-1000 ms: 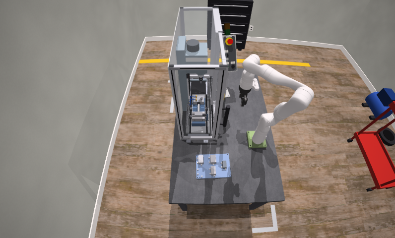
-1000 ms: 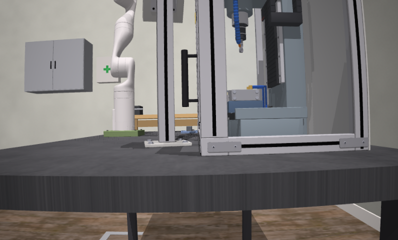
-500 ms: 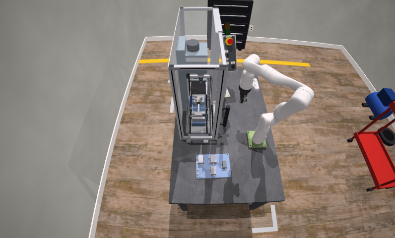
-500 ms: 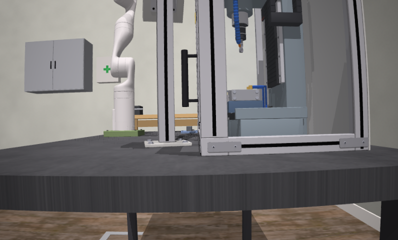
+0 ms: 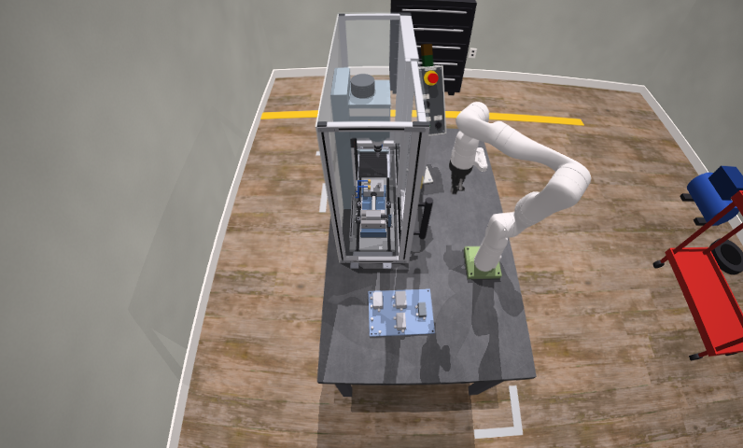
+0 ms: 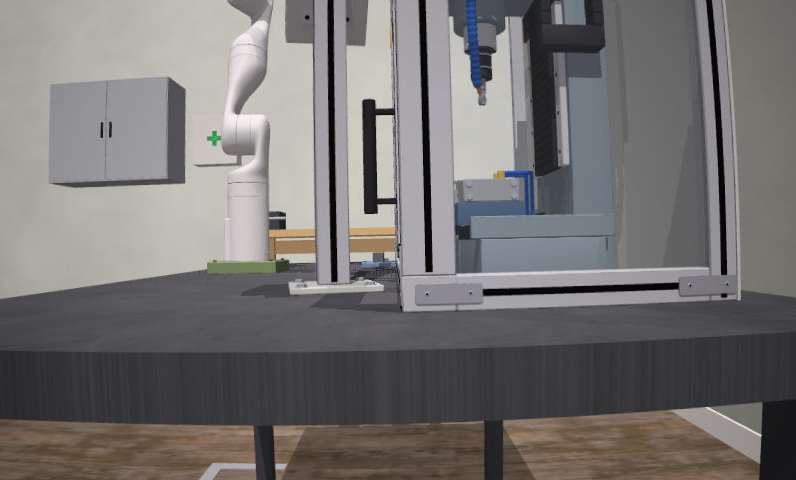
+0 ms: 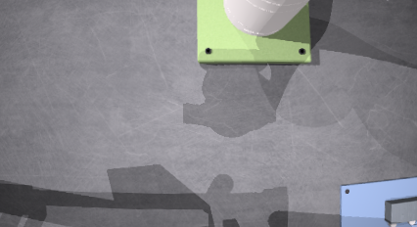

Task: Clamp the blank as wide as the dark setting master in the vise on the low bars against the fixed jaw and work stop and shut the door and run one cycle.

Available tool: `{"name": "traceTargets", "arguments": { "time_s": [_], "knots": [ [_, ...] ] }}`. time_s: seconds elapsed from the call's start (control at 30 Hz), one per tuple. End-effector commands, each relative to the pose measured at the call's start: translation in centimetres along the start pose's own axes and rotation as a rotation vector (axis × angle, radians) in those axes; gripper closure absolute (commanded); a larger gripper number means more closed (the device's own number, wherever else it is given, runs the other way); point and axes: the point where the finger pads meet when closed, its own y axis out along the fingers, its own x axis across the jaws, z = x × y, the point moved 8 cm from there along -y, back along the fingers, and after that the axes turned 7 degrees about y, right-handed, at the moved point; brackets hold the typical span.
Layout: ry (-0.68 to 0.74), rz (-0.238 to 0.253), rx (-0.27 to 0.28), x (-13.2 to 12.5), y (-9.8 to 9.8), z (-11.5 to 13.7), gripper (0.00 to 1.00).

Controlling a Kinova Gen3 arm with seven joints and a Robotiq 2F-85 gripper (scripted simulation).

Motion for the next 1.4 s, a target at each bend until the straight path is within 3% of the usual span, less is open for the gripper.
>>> {"name": "traceTargets", "arguments": {
  "time_s": [0.0,0.07,0.23,0.63,0.8,1.2,1.37],
  "knots": [
    [0.000,0.000,-0.001,0.0,0.0,0.0,0.90],
    [0.000,0.000,-0.001,0.0,0.0,0.0,0.90],
    [-0.041,0.221,-0.052,-2.8,-1.6,-0.7,0.90],
    [-0.041,0.221,-0.052,-2.8,-1.6,-0.7,0.90],
    [-0.082,0.441,-0.102,-5.7,-2.8,-1.4,0.90],
    [-0.082,0.441,-0.102,-5.7,-2.8,-1.4,0.90],
    [-0.123,0.662,-0.153,-8.8,-3.7,-2.0,0.90]
  ]
}}
